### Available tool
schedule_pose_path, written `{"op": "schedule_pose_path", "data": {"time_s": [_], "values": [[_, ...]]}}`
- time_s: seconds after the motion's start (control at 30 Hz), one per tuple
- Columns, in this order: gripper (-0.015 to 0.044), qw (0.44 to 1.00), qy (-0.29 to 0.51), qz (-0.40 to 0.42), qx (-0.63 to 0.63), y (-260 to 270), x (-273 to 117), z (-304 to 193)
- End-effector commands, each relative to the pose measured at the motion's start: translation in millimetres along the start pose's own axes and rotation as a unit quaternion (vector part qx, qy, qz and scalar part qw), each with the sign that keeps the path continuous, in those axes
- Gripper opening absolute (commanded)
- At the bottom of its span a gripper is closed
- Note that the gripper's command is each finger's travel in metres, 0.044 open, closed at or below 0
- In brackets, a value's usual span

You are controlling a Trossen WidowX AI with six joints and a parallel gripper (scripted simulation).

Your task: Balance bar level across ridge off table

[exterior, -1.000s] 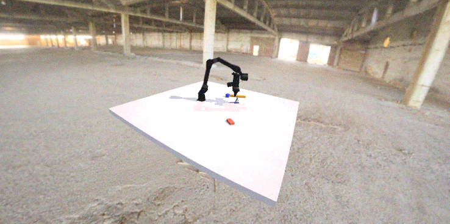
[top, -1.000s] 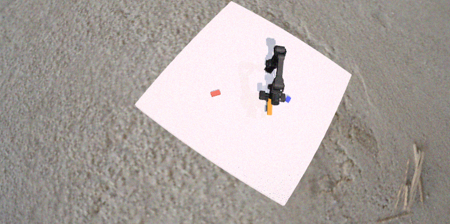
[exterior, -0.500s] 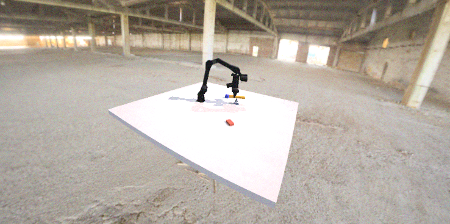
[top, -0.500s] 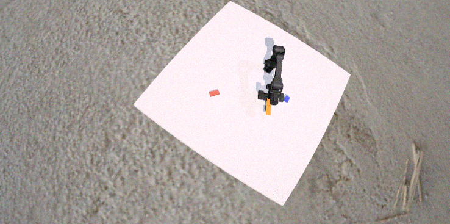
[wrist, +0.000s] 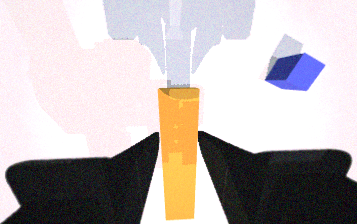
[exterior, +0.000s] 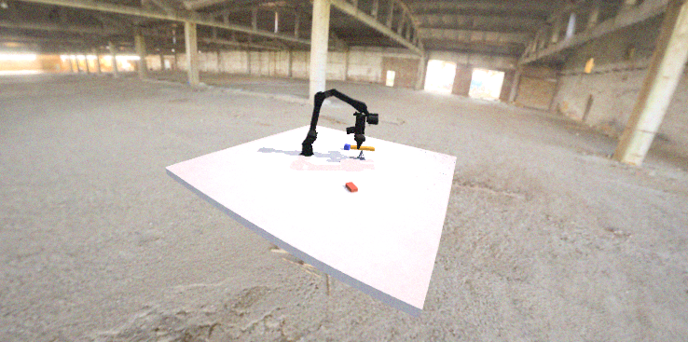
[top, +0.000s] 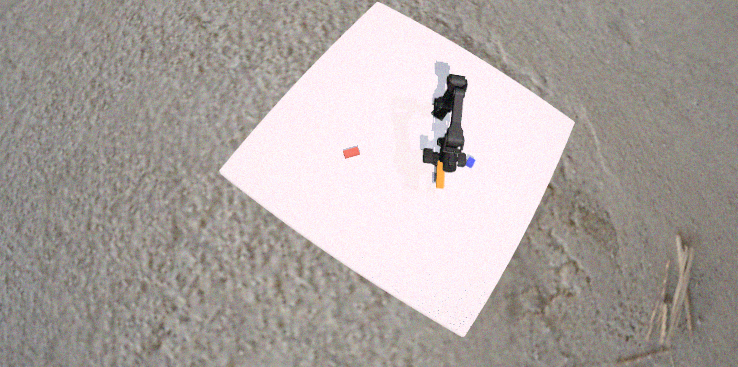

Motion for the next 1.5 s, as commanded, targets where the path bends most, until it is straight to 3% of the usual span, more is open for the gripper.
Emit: {"op": "schedule_pose_path", "data": {"time_s": [0.0, 0.27, 0.4, 0.7, 1.47], "values": [[0.0237, 1.000, 0.000, 0.000, 0.000, 0.0, 0.0, 0.0], [0.0440, 1.000, 0.000, 0.000, 0.000, 0.0, 0.0, 0.0], [0.0440, 1.000, 0.000, 0.000, 0.000, 0.2, -7.1, -1.3], [0.0440, 1.000, 0.000, 0.000, 0.000, 0.1, -98.2, -0.4], [0.0440, 1.000, 0.000, 0.000, 0.000, 0.0, -99.9, -0.1]]}}
Point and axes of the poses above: the point midway between the two fingers, 35 mm back from their tips, its own x axis out along the fingers, its own y axis across the jaws, z = x × y, the point moved 9 cm from there along -x, back along the fingers, and after that the axes turned 8 degrees about -x, right-handed, at the moved point
